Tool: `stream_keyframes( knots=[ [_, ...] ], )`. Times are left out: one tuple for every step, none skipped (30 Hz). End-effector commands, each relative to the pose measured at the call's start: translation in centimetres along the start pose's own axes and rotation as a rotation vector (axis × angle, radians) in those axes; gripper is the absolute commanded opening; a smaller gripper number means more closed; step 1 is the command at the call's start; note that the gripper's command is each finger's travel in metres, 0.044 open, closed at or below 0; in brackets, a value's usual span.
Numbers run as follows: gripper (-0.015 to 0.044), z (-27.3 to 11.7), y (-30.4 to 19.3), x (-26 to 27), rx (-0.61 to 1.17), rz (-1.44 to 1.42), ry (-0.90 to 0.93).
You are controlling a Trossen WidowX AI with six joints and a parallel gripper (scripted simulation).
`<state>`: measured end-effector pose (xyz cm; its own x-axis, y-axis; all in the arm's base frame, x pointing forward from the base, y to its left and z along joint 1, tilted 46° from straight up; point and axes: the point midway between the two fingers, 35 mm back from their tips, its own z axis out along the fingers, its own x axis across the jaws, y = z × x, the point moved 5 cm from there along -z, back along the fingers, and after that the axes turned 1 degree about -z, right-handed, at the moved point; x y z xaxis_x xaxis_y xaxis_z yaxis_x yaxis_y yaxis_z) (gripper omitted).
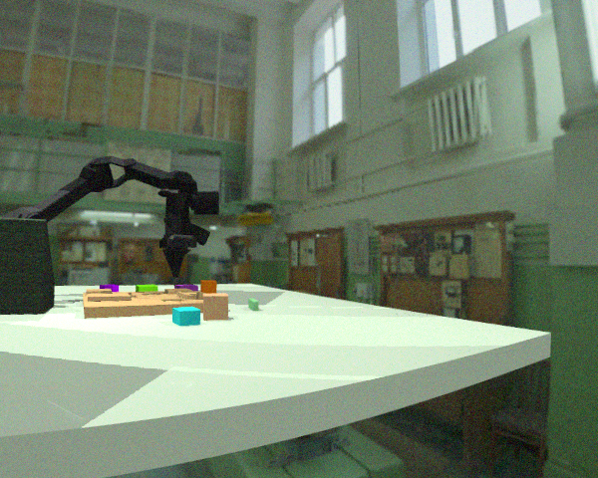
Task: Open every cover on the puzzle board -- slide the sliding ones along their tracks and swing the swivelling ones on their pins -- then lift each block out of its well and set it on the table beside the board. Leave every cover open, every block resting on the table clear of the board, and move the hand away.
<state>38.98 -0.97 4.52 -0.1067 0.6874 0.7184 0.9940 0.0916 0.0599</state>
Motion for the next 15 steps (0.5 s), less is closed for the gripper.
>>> stream_keyframes(
  knots=[
    [0.0, -0.4, -1.4, 0.1, 0.002, 0.21, -0.002],
    [0.0, -0.5, -1.9, 0.2, 0.002, 0.289, -0.003],
    [0.0, -0.7, -2.4, 0.3, 0.003, 0.368, -0.003],
    [0.0, -0.8, -2.9, 0.3, 0.003, 0.446, -0.004],
    [0.0, -0.9, -3.4, 0.4, 0.002, 0.525, -0.005],
    [0.0, -1.1, -4.0, 0.5, 0.002, 0.603, -0.005],
    [0.0, -1.1, -4.0, 0.5, 0.002, 0.588, -0.005],
    [0.0, -1.1, -4.2, 0.5, 0.003, 0.543, -0.005],
    [0.0, -1.2, -4.6, 0.5, 0.003, 0.467, -0.006],
    [0.0, -1.3, -5.0, 0.6, 0.003, 0.375, -0.006],
    [0.0, -1.3, -5.4, 0.6, 0.004, 0.283, -0.006],
    [0.0, -1.4, -5.8, 0.6, 0.004, 0.191, -0.006],
    [0.0, -1.5, -6.2, 0.6, 0.005, 0.099, -0.006],
    [0.0, -1.5, -6.6, 0.7, 0.005, 0.006, -0.006],
    [0.0, -1.6, -7.0, 0.7, 0.006, -0.086, -0.006]
  ],
)
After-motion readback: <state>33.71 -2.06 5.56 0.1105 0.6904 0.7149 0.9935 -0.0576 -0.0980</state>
